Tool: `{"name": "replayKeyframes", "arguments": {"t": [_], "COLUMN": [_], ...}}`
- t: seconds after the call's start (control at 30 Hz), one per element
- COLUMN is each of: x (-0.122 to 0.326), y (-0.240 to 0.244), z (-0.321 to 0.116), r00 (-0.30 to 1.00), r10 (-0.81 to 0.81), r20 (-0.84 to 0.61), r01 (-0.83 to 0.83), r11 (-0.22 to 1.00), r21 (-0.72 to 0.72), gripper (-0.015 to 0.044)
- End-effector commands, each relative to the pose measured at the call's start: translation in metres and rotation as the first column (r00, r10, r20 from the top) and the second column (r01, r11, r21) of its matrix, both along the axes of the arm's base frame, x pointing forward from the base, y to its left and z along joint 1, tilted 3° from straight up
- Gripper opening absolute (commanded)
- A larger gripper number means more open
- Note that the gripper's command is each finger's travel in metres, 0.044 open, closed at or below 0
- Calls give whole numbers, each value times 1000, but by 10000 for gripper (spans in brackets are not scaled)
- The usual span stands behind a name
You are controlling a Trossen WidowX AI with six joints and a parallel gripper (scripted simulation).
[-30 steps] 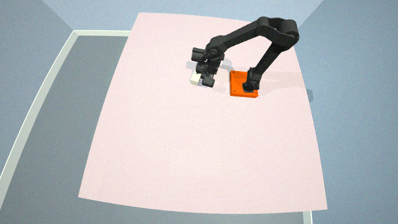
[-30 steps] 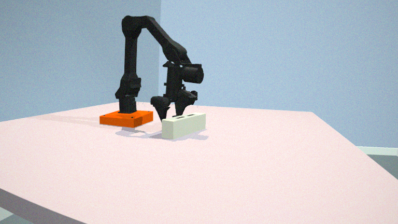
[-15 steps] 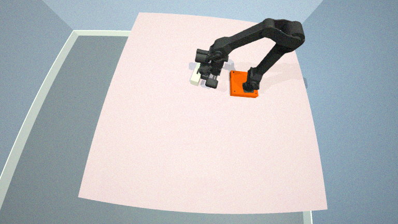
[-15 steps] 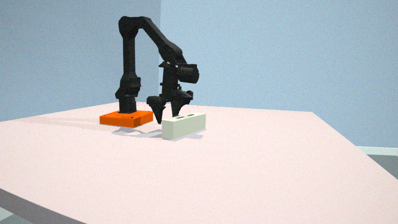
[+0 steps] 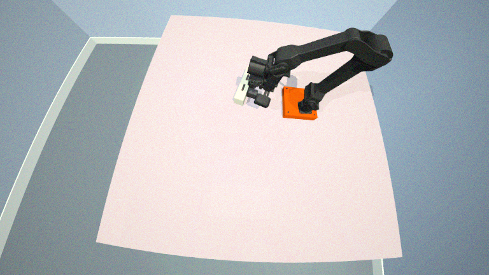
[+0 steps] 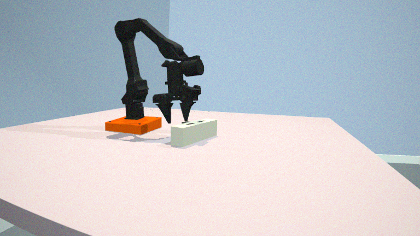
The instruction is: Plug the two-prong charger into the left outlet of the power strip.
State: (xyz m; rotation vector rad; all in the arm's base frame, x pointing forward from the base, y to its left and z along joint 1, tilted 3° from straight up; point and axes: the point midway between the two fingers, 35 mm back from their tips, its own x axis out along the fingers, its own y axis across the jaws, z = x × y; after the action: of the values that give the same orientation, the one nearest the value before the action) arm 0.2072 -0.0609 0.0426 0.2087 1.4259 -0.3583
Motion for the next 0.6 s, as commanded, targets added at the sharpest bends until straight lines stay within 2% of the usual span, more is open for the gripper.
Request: {"name": "replayKeyframes", "arguments": {"t": [0.0,0.17,0.57], "x": [6,9,9], "y": [-1,-1,-1], "z": [24,53,54], "r00": [986,925,922], "r10": [-25,-47,-48], "r20": [168,376,384], "r01": [37,100,103], "r11": [997,987,987], "r21": [-71,-122,-123], "gripper": [440,440,440]}}
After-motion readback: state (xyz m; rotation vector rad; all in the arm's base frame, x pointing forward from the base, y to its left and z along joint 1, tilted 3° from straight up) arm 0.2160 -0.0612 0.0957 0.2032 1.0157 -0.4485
